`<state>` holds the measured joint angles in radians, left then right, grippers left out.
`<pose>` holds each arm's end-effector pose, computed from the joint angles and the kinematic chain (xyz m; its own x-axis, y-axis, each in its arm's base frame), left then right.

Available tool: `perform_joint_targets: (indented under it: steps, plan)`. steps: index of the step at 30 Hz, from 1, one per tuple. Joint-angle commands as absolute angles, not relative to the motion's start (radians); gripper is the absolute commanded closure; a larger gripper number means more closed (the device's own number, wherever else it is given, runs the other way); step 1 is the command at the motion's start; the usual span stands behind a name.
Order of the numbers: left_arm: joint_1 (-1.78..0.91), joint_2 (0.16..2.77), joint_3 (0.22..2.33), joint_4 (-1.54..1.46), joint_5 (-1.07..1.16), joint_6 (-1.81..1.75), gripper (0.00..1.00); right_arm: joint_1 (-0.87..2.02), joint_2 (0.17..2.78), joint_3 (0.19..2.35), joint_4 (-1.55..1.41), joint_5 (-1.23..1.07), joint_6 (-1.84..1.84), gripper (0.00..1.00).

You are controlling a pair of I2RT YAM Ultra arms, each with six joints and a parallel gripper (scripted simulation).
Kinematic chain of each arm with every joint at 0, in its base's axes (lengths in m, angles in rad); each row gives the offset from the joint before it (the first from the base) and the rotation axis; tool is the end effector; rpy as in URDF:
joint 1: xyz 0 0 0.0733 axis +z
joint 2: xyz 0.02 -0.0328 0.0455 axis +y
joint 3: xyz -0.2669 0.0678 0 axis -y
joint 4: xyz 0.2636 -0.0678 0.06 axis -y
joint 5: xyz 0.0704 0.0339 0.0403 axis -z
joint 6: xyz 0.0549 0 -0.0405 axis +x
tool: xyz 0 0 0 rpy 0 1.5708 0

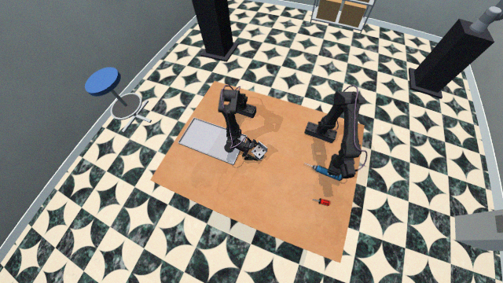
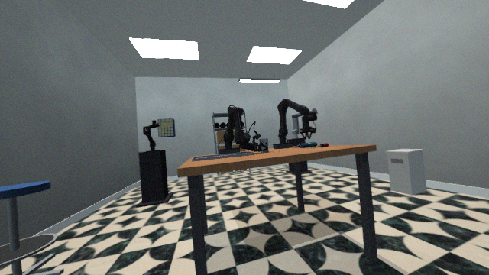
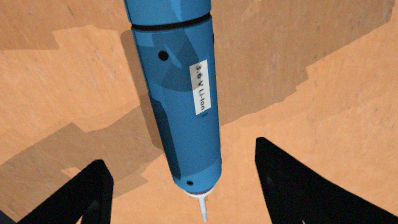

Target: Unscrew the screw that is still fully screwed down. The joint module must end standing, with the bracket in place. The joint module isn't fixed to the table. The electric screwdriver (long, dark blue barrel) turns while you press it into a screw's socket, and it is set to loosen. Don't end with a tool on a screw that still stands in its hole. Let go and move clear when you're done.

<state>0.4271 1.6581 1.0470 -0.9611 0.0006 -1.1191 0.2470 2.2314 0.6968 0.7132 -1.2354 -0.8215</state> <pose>0.2664 0.1224 0.1573 -0.0246 -0.9997 0.0012 -0.9997 0.0246 0.0010 0.2909 0.1280 0.0034 0.0321 -0.2404 -0.9701 -0.9994 -0.0208 -0.0279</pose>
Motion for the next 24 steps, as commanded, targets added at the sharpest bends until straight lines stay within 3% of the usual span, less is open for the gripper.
perform_joint_targets:
  steps: [1,24]
  plan:
    - [0.413,1.629,1.077,-0.952,-0.014,-1.110,0.35,0.250,2.243,0.671,0.700,-1.241,-0.816,0.14]
    - [0.413,1.629,1.077,-0.952,-0.014,-1.110,0.35,0.259,2.244,0.669,0.681,-1.231,-0.819,0.14]
